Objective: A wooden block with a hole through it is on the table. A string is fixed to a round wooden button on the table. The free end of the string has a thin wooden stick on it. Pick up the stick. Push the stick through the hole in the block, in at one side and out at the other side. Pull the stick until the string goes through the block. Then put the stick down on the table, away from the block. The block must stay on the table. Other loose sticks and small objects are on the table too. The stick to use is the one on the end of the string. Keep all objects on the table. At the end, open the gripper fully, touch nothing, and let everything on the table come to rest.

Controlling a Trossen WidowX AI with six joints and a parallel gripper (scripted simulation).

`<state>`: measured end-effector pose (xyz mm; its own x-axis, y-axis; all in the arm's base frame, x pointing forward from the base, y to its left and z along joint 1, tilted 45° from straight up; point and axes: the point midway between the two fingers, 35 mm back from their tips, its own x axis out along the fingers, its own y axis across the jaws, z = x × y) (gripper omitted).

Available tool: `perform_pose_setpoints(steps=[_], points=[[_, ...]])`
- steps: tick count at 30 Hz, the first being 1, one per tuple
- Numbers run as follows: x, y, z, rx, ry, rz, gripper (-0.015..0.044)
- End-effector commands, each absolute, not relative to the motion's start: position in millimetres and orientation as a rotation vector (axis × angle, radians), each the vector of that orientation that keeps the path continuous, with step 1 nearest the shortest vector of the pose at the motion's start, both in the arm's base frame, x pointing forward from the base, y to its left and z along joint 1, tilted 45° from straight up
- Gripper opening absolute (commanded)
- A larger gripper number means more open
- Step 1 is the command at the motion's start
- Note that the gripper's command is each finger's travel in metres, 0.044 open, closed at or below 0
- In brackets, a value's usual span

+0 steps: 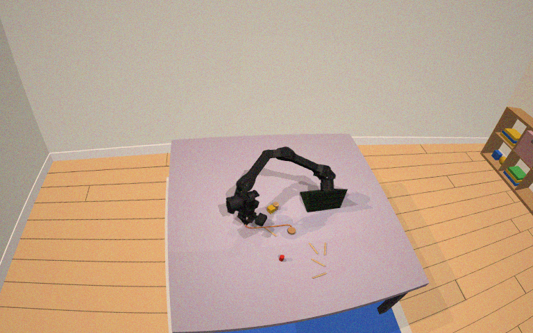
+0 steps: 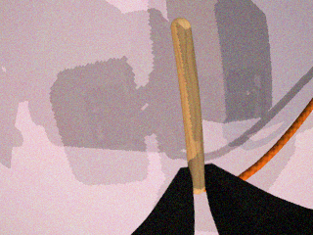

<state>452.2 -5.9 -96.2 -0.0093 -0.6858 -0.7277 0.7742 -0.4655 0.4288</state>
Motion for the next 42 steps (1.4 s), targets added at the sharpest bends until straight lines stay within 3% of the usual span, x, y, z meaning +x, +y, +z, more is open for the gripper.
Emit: perform_pose_setpoints(steps=[1,11,42], points=[[451.6,-9.0,-96.1,1.240,0.000,-1.727,0.0000],[450.9,-12.2,-95.7,1.459,-0.269,-1.770,0.0000],[424.4,-21.6,-84.9,1.462,-0.276,-1.772,0.0000]])
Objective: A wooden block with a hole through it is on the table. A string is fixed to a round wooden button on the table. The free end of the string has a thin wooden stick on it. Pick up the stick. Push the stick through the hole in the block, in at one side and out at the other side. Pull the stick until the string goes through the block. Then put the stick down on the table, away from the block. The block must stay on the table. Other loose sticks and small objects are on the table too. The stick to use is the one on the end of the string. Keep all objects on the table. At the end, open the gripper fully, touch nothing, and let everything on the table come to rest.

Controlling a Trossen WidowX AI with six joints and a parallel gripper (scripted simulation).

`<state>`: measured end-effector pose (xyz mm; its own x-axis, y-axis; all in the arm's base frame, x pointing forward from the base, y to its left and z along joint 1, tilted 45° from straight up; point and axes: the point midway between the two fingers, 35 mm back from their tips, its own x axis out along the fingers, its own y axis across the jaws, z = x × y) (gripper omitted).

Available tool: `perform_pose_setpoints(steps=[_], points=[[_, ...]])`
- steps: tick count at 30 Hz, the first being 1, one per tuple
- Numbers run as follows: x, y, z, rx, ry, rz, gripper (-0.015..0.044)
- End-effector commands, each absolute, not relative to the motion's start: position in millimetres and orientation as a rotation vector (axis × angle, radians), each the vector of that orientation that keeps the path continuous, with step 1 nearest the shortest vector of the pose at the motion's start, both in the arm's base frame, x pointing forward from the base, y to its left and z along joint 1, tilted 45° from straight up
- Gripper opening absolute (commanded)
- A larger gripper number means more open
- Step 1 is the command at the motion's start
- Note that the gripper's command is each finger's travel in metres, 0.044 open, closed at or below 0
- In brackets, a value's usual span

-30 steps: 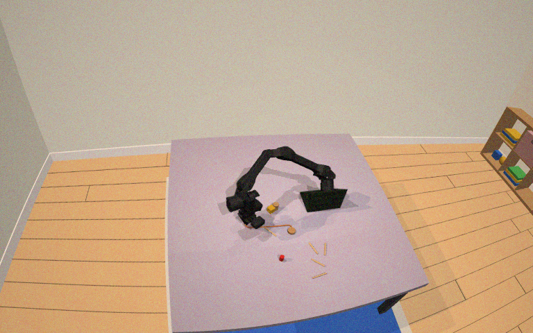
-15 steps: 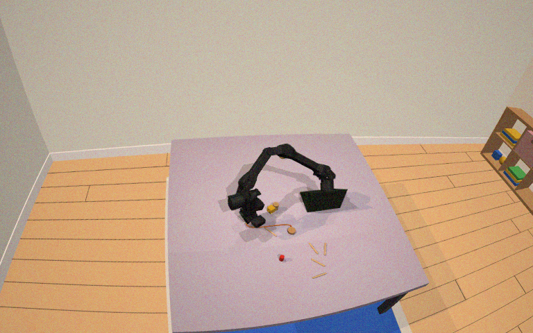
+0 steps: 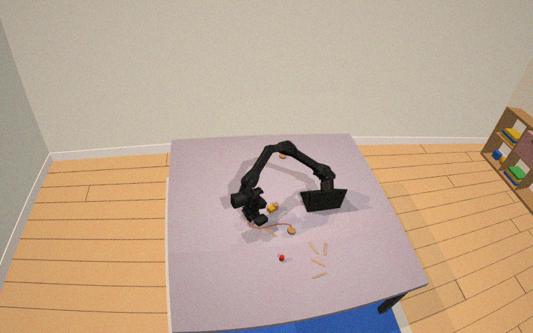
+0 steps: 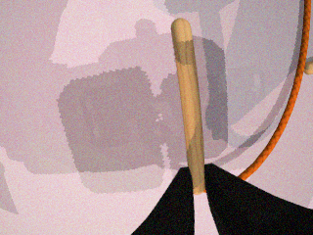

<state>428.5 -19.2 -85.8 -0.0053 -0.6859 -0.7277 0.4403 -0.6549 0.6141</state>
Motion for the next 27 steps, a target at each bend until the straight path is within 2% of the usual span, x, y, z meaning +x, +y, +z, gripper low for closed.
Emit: perform_pose_setpoints(steps=[1,27], points=[[423.4,-22.0,-84.6,1.462,-0.276,-1.772,0.0000],[394.6,-31.0,-75.8,1.465,-0.282,-1.774,0.0000]])
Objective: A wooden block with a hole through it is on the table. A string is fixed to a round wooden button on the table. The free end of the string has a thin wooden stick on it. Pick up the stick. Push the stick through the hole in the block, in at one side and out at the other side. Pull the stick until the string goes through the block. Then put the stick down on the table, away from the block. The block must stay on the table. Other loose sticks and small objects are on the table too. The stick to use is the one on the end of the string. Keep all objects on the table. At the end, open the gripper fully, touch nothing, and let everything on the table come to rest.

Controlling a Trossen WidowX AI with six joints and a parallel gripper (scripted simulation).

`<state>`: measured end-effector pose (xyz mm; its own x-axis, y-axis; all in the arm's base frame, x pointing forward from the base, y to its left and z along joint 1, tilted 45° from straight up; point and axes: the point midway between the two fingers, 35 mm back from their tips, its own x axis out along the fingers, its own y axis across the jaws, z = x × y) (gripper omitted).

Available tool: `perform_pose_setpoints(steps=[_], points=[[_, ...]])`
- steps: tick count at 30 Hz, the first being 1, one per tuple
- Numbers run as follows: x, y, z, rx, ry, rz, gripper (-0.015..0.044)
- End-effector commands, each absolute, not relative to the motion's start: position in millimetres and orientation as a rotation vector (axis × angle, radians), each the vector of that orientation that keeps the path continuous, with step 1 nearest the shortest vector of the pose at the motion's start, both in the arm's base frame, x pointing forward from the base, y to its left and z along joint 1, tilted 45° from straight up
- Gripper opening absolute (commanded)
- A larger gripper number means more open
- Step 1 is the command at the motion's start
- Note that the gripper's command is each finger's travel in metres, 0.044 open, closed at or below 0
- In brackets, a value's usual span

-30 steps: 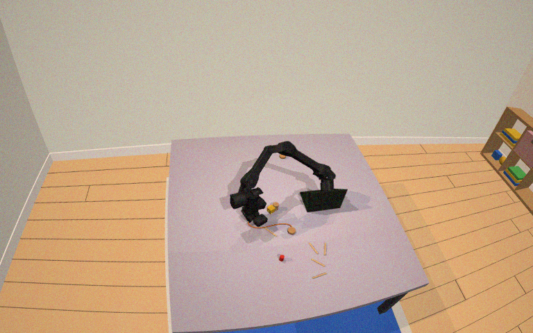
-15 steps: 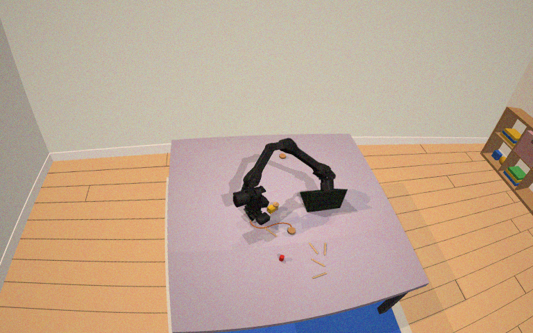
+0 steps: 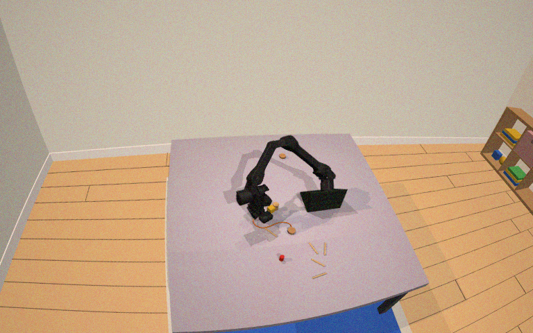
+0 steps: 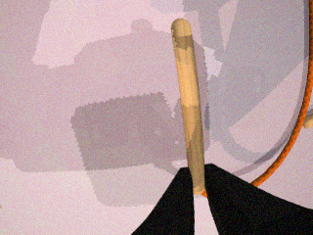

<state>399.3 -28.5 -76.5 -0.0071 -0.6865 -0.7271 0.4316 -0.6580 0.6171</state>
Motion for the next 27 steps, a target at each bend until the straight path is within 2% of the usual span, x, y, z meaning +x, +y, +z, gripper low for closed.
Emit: perform_pose_setpoints(steps=[1,27], points=[[393.4,-31.3,-75.4,1.465,-0.282,-1.774,0.0000],[372.3,-38.4,-69.9,1.468,-0.284,-1.773,0.0000]])
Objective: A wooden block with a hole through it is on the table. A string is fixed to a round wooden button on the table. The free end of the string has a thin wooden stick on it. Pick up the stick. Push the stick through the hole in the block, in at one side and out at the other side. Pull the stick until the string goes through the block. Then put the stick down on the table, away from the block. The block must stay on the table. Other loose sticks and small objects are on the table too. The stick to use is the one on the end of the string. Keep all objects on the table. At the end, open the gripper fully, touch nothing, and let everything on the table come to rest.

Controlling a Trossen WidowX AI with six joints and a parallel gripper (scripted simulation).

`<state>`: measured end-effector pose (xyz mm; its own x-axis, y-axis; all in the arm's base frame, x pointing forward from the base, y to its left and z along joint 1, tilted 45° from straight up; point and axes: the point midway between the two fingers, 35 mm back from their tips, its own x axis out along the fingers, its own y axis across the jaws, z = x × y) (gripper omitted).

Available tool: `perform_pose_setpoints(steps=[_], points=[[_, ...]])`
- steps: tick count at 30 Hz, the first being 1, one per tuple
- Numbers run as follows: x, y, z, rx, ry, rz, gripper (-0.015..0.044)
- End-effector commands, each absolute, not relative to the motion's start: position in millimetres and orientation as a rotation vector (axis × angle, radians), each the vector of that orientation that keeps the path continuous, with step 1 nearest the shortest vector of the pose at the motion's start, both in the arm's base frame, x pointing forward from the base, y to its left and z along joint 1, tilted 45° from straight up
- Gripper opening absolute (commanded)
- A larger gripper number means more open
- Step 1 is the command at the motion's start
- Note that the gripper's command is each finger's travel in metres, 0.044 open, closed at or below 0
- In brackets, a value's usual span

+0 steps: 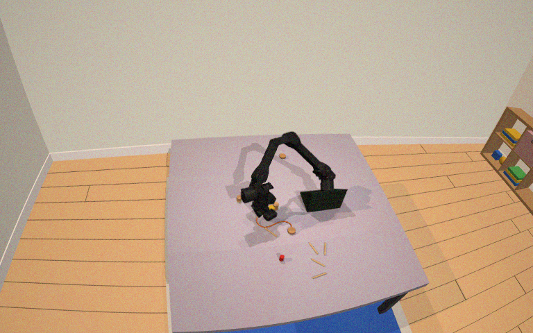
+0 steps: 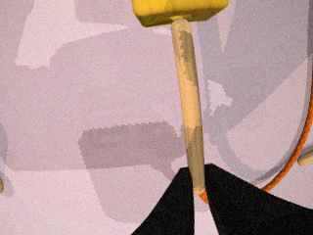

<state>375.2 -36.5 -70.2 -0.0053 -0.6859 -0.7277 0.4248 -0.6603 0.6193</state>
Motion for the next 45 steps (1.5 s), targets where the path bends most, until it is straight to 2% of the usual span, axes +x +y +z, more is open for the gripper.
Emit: perform_pose_setpoints(steps=[1,43,45], points=[[371.3,-38.8,-69.5,1.468,-0.284,-1.773,0.0000],[322.2,-54.5,-52.8,1.464,-0.284,-1.775,0.0000],[324.7,-52.9,-53.1,1.472,-0.283,-1.777,0.0053]])
